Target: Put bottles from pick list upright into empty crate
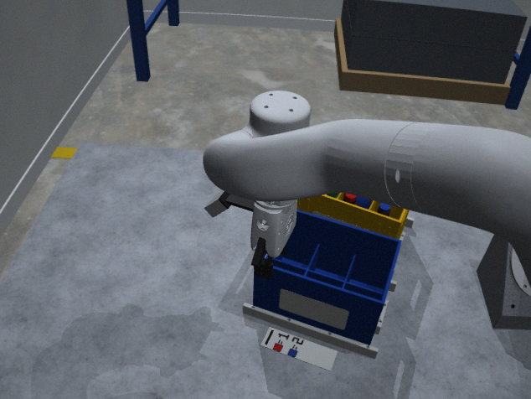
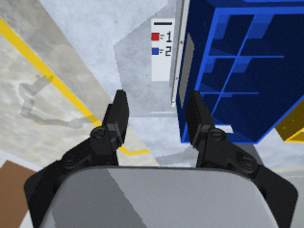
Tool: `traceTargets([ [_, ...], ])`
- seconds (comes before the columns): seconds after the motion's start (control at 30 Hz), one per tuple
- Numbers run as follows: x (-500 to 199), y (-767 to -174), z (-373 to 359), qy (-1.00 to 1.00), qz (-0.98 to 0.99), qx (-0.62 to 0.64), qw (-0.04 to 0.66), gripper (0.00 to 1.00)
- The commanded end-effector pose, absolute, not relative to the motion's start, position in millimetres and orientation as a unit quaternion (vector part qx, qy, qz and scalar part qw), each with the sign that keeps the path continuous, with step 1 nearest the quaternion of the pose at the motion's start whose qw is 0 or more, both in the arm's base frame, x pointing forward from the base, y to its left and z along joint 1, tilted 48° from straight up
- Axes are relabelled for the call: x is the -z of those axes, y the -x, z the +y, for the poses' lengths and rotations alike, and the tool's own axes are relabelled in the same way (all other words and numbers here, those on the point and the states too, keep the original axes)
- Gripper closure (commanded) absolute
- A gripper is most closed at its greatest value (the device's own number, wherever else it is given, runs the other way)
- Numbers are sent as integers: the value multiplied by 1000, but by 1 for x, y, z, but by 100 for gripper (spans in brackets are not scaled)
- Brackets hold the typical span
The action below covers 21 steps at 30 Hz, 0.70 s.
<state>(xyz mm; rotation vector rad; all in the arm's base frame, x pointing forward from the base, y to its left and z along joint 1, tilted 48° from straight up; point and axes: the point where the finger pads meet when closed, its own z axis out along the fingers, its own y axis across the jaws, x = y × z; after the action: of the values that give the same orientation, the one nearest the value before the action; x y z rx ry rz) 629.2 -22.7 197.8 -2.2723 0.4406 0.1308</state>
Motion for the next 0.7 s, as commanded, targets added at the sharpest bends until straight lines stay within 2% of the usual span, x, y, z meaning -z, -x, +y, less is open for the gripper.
traceTargets([
  [0.0, -183, -648, -28, 898, 174, -52, 400, 35],
  [0.47, -145, -693, -39, 898, 174, -52, 400, 35],
  [0.67, -145, -694, -39, 898, 174, -52, 400, 35],
])
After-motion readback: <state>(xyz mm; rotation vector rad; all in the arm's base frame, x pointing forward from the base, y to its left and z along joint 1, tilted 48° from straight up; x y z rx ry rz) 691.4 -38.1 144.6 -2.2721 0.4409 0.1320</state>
